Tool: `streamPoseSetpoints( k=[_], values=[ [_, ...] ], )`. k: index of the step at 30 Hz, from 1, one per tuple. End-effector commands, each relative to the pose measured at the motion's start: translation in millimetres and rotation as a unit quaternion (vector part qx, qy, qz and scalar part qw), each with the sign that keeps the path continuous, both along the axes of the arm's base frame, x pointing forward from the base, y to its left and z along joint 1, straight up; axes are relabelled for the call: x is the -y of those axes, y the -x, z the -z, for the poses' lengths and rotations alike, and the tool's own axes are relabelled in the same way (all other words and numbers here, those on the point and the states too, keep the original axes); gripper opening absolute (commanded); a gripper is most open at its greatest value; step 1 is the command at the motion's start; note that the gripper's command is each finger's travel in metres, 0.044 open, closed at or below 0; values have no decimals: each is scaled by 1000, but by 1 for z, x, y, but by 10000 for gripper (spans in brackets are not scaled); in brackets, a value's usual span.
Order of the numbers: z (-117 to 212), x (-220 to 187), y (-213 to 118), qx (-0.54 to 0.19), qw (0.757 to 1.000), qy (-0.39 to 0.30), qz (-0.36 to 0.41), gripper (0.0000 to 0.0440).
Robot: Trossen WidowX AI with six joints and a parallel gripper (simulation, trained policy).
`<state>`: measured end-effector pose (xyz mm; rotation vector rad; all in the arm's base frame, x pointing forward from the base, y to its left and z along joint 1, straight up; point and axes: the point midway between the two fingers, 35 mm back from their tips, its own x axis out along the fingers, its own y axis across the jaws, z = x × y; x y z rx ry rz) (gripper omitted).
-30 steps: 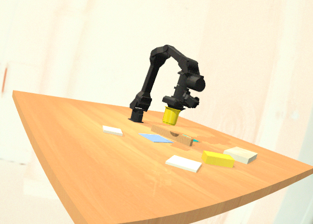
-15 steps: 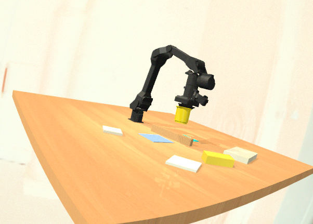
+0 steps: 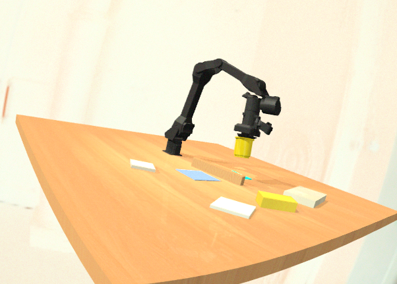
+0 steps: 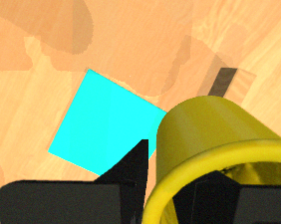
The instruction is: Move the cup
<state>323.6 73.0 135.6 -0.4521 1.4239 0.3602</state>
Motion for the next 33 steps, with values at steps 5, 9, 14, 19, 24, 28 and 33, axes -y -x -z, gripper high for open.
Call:
streamPoseSetpoints(
  k=[5, 9, 14, 19, 24, 28, 33],
  values=[
    [9, -26, 8, 6, 1000, -6, -6, 0],
    [16, -35, 12, 8, 1000, -7, -7, 0],
    [27, -41, 18, 8, 1000, -4, -3, 0],
    [41, -44, 25, 8, 1000, -3, 3, 0],
    [54, -45, 32, 7, 1000, -1, 11, 0],
    [63, -45, 39, 4, 1000, 1, 18, 4],
    [73, -43, 42, 7, 1000, 3, 25, 24]
  ],
)
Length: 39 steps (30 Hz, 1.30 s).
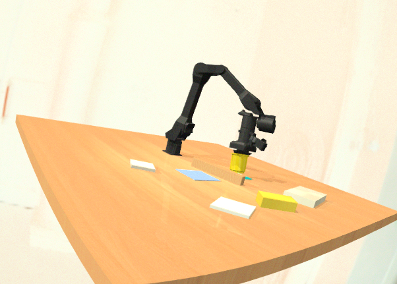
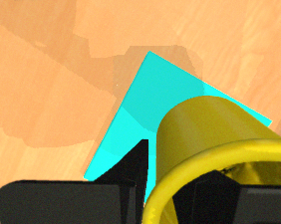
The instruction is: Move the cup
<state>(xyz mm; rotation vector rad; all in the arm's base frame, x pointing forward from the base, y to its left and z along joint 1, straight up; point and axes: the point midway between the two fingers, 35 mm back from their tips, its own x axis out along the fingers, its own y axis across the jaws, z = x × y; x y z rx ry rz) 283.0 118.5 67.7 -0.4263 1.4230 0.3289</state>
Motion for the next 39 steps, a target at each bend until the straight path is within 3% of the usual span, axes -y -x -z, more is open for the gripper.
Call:
streamPoseSetpoints(
  k=[1, 7, 11, 24, 39],
  values=[
    [6, 3, 2, 4, 1000, 3, 8, 30],
    [10, 5, 1, 12, 1000, -3, 18, 78],
    [4, 3, -5, 28, 999, -19, 26, 158],
    [-18, 3, 1, 54, 997, -57, 26, 185],
    [-50, 4, 9, 87, 991, -92, 31, 266]
  ],
)
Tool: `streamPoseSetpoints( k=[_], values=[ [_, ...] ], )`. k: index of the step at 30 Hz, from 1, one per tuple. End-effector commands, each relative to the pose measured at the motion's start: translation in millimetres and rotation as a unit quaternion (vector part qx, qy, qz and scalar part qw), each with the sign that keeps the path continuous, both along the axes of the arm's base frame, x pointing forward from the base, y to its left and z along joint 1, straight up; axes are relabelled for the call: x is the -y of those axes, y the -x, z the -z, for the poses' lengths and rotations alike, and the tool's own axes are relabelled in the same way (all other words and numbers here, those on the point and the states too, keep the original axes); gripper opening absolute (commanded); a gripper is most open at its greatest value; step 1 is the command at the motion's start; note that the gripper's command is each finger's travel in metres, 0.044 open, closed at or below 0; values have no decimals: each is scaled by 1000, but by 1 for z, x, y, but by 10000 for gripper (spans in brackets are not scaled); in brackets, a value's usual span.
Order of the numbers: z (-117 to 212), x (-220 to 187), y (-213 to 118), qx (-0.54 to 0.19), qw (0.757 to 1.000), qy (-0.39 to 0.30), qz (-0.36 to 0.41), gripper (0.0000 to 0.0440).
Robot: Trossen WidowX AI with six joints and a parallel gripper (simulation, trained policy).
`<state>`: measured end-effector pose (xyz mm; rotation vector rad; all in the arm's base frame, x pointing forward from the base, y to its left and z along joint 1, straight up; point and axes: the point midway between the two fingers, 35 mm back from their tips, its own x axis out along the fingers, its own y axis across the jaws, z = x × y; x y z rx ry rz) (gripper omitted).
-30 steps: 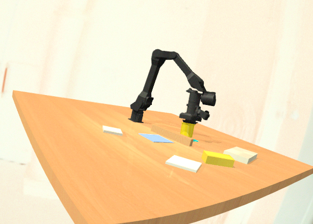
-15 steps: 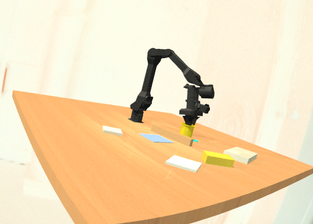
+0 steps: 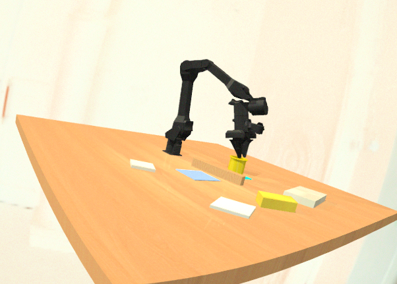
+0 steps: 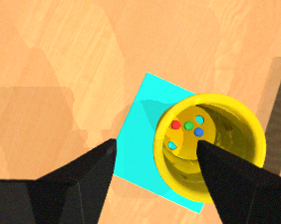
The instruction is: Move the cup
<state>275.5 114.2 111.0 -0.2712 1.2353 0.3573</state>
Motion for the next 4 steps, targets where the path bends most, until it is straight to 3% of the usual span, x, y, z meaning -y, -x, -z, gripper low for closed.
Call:
streamPoseSetpoints(
  k=[1, 4],
  values=[
    [-10, 0, 2, 10, 1000, -11, 4, 270],
    [-21, 0, 1, 22, 1000, -18, 5, 298]
  ],
)
